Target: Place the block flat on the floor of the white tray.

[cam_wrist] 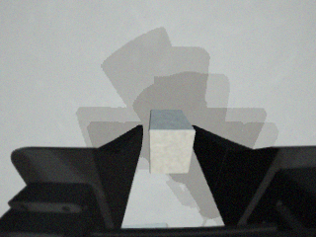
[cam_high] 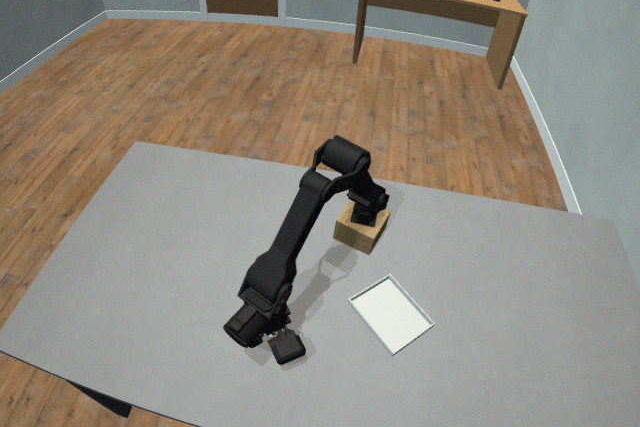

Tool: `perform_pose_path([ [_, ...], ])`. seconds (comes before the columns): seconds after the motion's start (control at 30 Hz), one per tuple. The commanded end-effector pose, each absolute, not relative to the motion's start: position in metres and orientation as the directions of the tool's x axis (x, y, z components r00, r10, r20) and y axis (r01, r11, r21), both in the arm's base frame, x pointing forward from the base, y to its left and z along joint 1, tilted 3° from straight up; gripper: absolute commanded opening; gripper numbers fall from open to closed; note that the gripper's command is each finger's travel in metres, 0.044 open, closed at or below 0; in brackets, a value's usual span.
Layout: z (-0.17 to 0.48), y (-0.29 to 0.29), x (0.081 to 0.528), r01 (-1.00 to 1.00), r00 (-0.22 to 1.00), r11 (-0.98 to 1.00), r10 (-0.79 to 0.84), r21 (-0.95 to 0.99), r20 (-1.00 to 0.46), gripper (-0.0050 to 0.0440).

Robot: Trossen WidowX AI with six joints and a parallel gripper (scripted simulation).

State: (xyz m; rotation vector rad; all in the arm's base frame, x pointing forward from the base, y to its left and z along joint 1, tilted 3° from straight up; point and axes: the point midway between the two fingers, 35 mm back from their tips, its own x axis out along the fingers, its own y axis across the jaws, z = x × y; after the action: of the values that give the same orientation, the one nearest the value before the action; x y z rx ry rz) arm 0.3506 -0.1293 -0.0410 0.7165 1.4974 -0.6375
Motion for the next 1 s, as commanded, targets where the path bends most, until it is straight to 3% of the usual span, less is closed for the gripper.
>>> perform_pose_path([
  [0.0,-0.0334,-0.1316,0.3556,0.76,0.013,0.648,0.046,0.04,-0.999,0.0227],
  [0.63,-0.0334,-0.1316,0.3556,0.76,0.013,0.648,0.046,0.04,-0.999,0.0227],
  [0.67,-0.0334,-0.1316,0.3556,0.76,0.013,0.648,0.046,0.04,-0.999,0.0],
  [0.97,-0.0334,-0.1316,0.3556,0.76,0.013,0.648,0.046,0.04,-0.999,0.0],
])
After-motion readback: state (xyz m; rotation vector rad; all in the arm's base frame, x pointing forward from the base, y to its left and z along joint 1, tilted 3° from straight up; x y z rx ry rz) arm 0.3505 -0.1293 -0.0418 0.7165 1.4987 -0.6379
